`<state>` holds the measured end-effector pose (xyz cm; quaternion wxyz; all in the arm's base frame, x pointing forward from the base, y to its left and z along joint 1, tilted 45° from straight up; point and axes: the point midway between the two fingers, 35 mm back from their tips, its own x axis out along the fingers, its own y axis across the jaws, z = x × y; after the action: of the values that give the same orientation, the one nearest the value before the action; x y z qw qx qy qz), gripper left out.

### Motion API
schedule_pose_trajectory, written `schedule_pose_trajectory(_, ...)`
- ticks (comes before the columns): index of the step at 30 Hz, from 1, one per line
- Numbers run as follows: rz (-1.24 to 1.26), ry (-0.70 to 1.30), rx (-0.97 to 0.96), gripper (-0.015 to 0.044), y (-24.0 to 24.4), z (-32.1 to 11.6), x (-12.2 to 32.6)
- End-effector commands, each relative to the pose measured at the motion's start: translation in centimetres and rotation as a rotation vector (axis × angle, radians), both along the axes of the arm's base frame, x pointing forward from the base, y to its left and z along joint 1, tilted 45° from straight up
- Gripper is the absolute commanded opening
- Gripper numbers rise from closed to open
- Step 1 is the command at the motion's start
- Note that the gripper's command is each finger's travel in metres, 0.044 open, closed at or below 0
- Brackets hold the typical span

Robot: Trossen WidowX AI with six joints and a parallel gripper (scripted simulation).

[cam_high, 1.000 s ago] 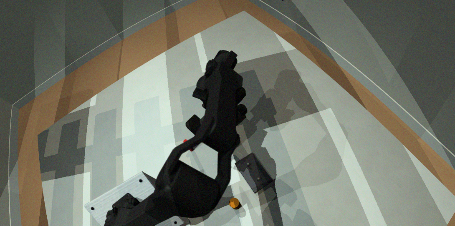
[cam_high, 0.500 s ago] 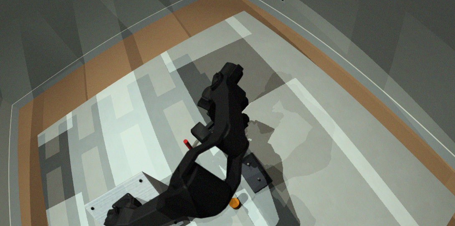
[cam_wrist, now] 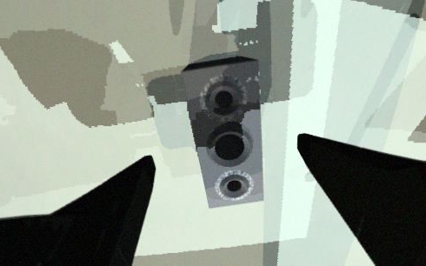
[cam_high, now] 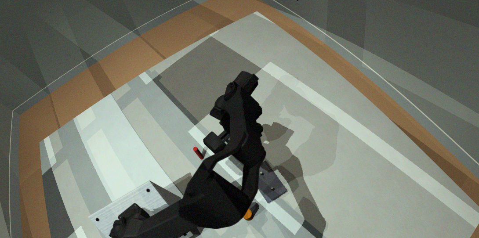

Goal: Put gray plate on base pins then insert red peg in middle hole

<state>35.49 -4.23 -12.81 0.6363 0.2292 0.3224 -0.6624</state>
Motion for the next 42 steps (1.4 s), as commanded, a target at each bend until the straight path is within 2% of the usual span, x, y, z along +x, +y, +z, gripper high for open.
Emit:
schedule_pose_trajectory(1,0.004,0.01,-0.006,0.044,-0.7,-0.6,-0.3)
schedule_pose_trajectory(25,0.004,0.01,-0.009,0.044,-3.2,-3.0,-0.7)
schedule_pose_trajectory(38,0.004,0.01,-0.009,0.0099,-3.2,-3.0,-0.7)
schedule_pose_trajectory(42,0.004,0.01,-0.009,0.0072,-3.2,-3.0,-0.7)
